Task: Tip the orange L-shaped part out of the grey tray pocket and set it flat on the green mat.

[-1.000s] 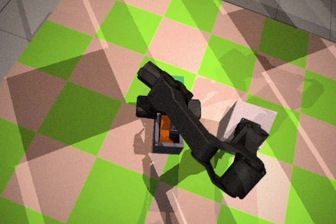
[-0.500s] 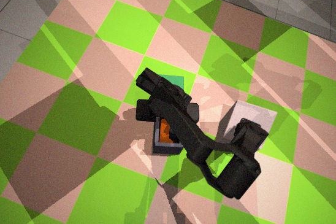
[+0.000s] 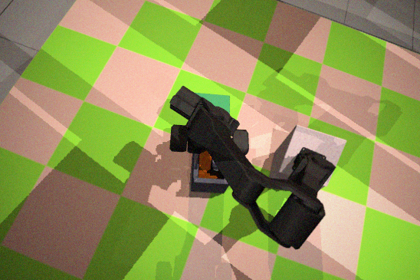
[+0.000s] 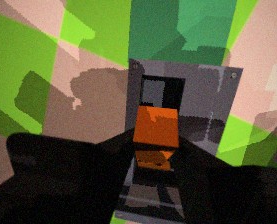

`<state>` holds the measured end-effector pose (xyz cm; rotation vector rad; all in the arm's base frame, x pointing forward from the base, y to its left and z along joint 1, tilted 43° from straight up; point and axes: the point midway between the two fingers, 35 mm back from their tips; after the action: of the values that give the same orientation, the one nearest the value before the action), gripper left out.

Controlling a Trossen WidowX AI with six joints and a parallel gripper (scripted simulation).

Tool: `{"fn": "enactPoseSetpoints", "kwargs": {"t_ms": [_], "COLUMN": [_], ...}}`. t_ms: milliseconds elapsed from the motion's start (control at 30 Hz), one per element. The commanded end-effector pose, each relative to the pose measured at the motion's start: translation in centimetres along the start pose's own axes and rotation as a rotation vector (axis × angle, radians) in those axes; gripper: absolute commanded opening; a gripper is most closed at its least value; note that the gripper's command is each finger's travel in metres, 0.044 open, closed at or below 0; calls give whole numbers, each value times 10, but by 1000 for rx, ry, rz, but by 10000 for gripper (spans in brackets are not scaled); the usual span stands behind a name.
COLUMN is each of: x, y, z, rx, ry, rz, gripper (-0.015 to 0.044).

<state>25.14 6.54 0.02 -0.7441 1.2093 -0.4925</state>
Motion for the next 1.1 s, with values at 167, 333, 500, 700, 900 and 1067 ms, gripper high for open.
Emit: {"fn": "enactPoseSetpoints", "kwargs": {"t_ms": [167,333,500,700,900,1067], "x": [0,0,0,0,0,0], "y": [0,0,-5,-15,-24,-32], "z": [0,0,0,-1,-1,-1], "rx": [0,0,-1,-3,-4,-5], "ry": [-3,-3,-1,2,4,5], "rz": [0,0,1,3,5,5], "gripper": [23,0,0,0,0,0]}}
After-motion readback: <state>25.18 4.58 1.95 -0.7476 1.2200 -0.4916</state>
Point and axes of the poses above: the point midway between the two fingers, 35 mm back from their tips, its own y axis out along the fingers, its own z axis across the jaws, x = y × z, and after that the axes turned 2 degrees about y, right-handed
